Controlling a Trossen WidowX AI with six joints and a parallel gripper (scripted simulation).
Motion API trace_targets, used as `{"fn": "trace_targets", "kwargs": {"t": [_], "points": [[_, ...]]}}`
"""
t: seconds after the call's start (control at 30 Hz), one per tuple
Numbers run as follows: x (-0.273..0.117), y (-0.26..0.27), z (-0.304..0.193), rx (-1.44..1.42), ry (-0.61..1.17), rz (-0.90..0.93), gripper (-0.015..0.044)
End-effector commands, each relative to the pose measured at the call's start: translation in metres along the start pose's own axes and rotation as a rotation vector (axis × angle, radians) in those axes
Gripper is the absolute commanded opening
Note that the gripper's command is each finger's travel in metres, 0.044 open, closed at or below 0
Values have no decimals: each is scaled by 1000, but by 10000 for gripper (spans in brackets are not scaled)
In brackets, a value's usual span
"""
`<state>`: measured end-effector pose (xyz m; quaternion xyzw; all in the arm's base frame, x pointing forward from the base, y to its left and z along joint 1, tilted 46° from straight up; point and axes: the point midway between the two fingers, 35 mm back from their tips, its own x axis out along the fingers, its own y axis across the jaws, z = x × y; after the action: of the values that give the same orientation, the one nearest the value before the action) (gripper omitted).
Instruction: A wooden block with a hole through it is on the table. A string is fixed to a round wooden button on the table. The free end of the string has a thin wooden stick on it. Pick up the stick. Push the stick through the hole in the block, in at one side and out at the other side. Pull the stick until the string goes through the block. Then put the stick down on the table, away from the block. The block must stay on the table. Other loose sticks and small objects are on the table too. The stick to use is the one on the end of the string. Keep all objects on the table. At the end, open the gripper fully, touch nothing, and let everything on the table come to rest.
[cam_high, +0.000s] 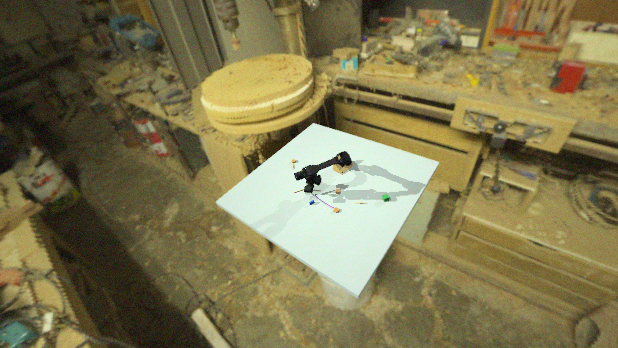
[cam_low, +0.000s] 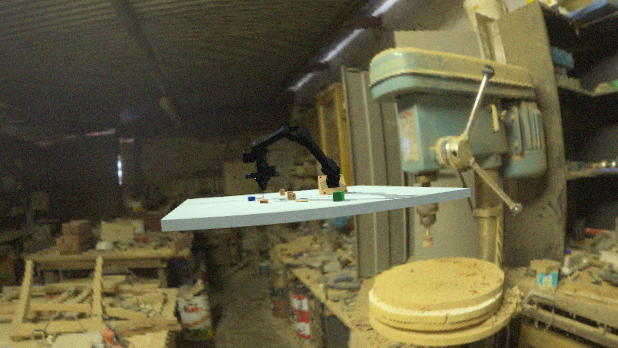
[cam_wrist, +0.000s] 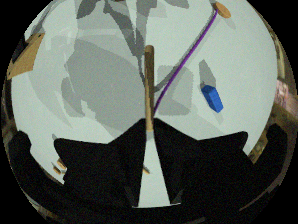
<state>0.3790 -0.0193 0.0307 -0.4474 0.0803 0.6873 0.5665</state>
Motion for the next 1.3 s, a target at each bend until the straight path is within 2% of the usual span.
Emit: {"fn": "trace_targets", "kwargs": {"t": [0.0, 1.27], "points": [[1, 3, 4, 0, 5, -1, 0], [30, 34, 22, 2, 4, -1, 0]]}}
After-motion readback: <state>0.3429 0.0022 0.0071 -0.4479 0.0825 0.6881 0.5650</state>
